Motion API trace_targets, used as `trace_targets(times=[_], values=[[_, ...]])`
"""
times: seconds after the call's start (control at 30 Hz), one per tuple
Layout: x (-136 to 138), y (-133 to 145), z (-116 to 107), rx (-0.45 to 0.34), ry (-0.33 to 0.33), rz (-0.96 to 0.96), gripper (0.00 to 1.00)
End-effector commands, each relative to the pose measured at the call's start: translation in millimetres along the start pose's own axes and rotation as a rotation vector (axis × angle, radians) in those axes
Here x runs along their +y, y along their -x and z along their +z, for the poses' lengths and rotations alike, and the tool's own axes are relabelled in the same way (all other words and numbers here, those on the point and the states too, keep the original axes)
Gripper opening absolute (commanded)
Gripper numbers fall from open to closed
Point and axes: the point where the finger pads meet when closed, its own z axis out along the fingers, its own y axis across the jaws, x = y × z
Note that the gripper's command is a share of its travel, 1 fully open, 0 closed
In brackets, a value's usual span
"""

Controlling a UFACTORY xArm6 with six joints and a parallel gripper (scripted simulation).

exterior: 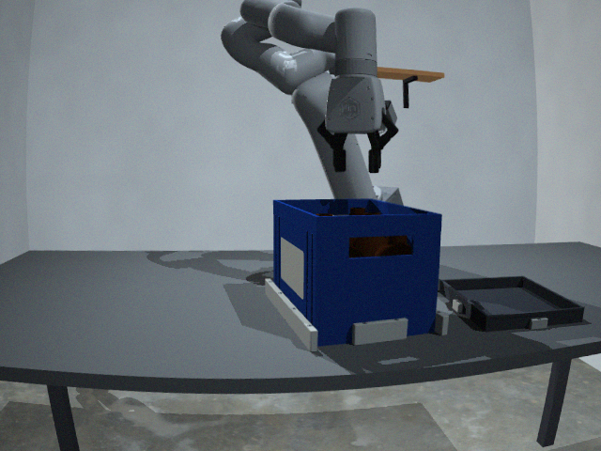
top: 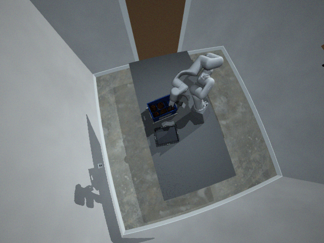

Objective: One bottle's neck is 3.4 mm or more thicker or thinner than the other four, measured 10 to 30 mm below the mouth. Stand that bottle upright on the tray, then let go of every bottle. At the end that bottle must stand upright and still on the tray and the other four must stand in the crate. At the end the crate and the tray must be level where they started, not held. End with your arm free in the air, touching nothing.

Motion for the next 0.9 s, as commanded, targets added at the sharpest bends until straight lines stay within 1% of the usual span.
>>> trace_targets(times=[0.0,0.53,0.87], values=[[0.5,0.8,-0.9,-0.001,0.002,0.001,0.65],[0.5,0.8,-0.5,-0.001,0.002,0.001,0.65],[0.7,0.8,3.8,-0.001,0.003,0.001,0.65]])
